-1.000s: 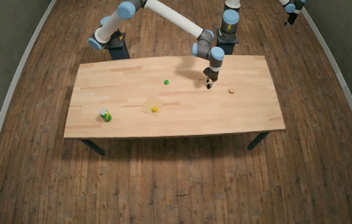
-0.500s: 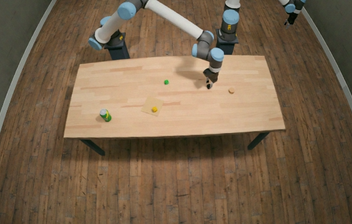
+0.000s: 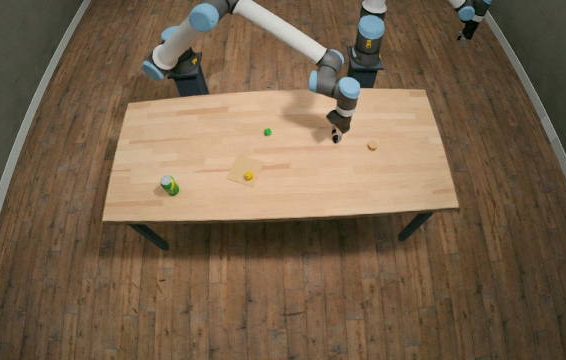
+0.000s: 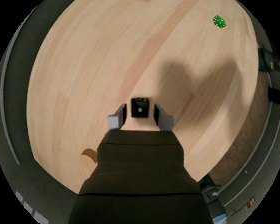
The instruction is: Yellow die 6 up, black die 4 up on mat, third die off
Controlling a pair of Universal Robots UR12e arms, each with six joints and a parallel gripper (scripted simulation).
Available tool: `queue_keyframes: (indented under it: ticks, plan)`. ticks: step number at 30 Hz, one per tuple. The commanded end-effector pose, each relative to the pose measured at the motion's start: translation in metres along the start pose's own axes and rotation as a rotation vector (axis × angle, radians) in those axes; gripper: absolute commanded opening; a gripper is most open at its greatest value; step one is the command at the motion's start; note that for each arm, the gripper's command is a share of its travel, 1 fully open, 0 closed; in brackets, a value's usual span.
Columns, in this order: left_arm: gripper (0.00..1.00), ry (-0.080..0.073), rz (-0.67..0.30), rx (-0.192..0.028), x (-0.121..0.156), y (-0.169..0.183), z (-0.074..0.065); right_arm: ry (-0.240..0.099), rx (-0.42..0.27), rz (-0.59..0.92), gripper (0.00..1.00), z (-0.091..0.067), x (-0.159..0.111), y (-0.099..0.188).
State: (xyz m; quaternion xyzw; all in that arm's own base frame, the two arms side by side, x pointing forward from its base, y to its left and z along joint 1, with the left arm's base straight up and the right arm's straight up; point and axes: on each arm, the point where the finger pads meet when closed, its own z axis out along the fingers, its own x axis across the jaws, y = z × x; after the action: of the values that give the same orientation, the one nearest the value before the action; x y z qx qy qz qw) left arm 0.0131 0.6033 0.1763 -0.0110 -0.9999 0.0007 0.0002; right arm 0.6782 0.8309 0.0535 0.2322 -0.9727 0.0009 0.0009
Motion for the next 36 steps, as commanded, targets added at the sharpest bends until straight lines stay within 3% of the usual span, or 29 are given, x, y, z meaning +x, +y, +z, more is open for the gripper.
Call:
queue_keyframes:
  ticks: [1,23,36]
  plan:
    - [1.0,0.0,0.0,-0.002,0.0,0.001,-0.001,-0.002,-0.001,0.0,0.87,-0.002,-0.001,0.0]
    - [1.0,0.0,0.0,-0.002,0.0,0.001,-0.001,-0.002,-0.001,0.0,0.87,-0.001,-0.001,0.001]
    - [1.0,0.0,0.0,-0.002,0.0,0.001,-0.001,-0.002,-0.001,0.0,0.87,0.016,-0.001,0.001]
